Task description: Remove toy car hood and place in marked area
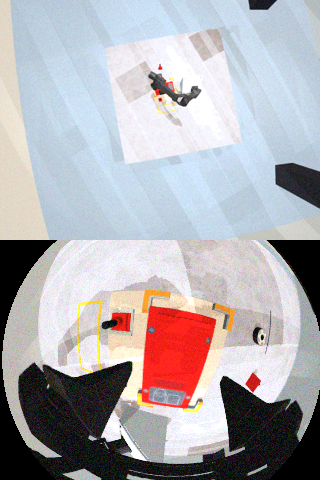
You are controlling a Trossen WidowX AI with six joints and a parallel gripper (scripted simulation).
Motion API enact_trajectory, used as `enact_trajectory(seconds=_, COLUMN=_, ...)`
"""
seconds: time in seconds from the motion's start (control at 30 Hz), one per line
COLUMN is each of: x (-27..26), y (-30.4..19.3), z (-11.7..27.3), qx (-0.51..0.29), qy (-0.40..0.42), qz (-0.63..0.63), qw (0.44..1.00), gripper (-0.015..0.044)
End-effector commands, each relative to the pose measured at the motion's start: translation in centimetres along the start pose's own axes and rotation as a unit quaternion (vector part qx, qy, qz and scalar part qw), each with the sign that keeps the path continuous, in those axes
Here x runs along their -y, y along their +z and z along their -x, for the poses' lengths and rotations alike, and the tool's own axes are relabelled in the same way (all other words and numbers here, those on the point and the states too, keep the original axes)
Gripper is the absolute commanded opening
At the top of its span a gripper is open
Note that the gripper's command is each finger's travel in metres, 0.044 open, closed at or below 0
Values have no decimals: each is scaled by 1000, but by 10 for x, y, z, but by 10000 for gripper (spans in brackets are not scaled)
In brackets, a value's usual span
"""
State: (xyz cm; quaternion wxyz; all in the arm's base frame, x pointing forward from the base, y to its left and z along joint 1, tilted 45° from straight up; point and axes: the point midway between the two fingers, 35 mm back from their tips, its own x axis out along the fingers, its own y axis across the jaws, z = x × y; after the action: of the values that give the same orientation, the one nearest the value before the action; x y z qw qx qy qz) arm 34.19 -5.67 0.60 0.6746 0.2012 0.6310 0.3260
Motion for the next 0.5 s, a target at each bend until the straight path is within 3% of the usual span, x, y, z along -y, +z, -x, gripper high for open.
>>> enact_trajectory(seconds=0.0, x=-1, y=0, z=-1, qx=-1, qy=5, qz=-7, qw=1000, gripper=440)
enact_trajectory(seconds=0.47, x=0, y=0, z=-13, qx=-1, qy=5, qz=-7, qw=1000, gripper=440)
